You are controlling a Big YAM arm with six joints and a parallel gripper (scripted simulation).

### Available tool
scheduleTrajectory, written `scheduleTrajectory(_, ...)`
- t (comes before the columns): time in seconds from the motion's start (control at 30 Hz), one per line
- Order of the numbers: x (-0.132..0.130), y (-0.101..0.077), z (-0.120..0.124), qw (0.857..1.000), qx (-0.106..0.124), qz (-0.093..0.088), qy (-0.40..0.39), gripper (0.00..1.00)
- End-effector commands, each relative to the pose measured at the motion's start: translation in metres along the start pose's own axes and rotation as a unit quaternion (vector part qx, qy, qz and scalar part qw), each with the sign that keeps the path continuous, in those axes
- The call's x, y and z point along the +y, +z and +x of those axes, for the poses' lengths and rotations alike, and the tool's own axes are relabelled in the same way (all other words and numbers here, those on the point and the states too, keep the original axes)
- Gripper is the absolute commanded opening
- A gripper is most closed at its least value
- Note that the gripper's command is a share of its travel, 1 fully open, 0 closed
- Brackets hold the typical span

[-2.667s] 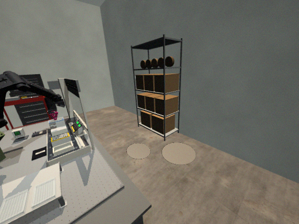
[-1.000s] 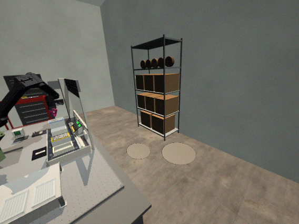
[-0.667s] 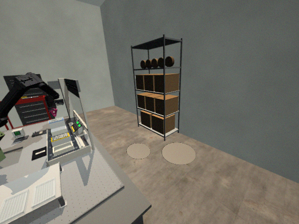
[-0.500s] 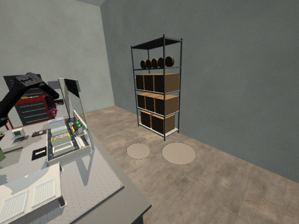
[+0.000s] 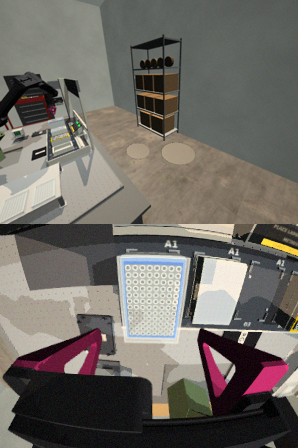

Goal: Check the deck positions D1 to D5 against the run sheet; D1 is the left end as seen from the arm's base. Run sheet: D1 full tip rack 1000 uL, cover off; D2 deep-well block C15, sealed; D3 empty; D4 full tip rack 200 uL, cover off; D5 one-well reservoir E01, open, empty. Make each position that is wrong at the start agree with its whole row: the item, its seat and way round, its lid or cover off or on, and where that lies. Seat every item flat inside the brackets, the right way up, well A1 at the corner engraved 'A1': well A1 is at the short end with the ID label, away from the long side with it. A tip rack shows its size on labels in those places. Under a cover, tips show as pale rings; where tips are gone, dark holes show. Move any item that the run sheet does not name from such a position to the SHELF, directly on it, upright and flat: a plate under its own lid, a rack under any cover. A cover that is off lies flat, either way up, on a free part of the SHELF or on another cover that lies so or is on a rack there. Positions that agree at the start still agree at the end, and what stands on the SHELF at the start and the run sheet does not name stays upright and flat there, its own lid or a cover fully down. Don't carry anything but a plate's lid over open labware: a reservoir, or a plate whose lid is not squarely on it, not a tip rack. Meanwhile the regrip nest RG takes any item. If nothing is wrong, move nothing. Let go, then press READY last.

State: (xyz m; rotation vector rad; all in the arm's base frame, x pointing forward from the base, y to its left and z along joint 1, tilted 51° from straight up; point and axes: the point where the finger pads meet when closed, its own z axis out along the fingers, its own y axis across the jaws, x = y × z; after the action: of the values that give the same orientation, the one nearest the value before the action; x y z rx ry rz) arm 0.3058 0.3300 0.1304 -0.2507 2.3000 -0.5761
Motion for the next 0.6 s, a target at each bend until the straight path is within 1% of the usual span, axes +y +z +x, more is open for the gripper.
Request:
scheduleTrajectory(0.0,-0.0070,0.0064,0.0014,1.000,0.005,0.012,0.011,1.00)
scheduleTrajectory(0.1,-0.0045,0.0045,-0.0036,1.000,0.002,0.007,0.018,1.00)
scheduleTrajectory(0.57,-0.0045,0.0044,-0.0037,1.000,0.002,0.007,0.018,1.00)
